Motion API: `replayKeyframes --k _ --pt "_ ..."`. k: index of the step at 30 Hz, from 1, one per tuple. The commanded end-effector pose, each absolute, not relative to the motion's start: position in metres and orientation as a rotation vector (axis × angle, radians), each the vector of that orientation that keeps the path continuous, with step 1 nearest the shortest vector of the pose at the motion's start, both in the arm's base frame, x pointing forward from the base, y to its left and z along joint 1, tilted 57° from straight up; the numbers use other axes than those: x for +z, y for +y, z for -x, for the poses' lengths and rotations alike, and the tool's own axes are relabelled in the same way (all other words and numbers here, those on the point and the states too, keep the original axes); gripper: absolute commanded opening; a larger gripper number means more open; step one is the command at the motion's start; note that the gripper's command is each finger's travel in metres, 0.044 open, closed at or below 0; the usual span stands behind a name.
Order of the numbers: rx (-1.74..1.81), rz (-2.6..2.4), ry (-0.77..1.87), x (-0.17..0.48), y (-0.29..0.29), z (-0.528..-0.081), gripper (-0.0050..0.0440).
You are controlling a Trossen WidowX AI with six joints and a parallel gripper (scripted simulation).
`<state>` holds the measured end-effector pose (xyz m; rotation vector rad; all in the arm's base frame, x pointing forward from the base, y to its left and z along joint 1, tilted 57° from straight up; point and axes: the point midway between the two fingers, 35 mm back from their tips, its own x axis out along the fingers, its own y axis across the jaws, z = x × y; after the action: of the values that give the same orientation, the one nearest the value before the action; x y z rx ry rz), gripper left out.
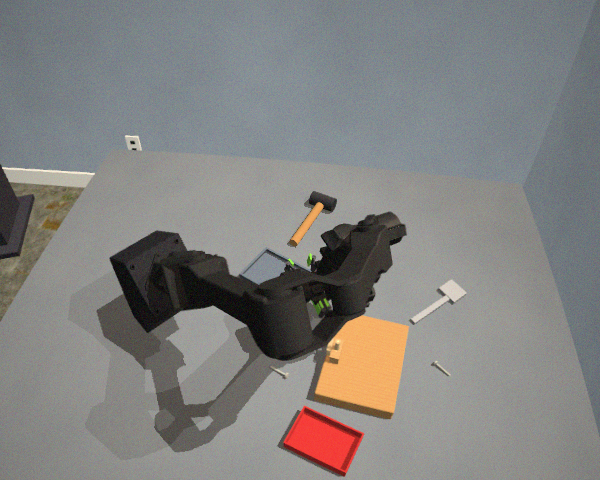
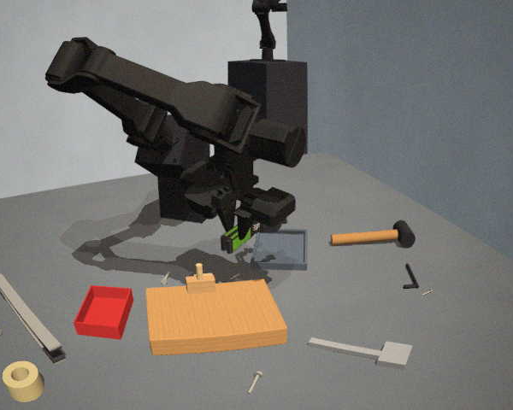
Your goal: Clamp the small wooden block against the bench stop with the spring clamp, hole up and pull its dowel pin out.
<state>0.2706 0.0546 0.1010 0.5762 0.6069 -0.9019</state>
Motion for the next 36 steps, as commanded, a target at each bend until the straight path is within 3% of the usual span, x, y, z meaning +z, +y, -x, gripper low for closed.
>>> replayKeyframes --k 1,36 --pt "-0.897 -0.592 0.608 0.104 0.053 -0.271 0.0" --pt "-0.919 -0.675 0.583 0.119 0.035 -0.272 0.0"
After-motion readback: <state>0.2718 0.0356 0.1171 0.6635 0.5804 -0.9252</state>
